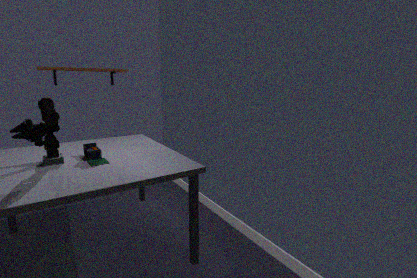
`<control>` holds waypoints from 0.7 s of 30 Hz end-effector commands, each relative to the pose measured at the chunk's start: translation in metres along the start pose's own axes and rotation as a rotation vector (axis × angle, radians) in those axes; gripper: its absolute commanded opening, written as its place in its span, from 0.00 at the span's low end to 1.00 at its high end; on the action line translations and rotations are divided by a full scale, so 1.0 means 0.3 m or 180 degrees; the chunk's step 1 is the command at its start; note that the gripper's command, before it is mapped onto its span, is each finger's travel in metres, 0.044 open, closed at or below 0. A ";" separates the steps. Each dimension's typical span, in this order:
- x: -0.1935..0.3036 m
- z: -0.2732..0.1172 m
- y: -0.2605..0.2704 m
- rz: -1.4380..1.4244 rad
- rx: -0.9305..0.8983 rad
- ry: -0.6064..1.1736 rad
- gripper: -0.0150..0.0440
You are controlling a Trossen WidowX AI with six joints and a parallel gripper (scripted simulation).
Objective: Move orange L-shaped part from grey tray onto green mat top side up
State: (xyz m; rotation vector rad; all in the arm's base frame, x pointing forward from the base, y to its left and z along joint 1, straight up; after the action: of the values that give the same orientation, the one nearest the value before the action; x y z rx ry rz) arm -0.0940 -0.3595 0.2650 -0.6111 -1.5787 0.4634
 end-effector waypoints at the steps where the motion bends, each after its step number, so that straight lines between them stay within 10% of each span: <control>1: -0.001 -0.004 -0.003 0.0053 0.0007 -0.0031 0.89; 9: -0.003 -0.168 -0.005 0.0320 0.0206 -0.0827 0.56; 21: 0.068 -0.772 0.243 0.0606 0.0269 -0.3191 0.56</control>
State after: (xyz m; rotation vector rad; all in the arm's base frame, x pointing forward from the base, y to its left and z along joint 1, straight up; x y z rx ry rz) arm 0.1068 -0.3297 0.2599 -0.4944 -2.2673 1.0459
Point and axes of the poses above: the point midway between the two fingers, 35 mm back from their tips, its own z axis out along the fingers, its own y axis across the jaws, x = y × z, the point moved 10 cm from there along -z, back along the fingers, and after that the axes turned 7 degrees about z, right-handed, at the moved point
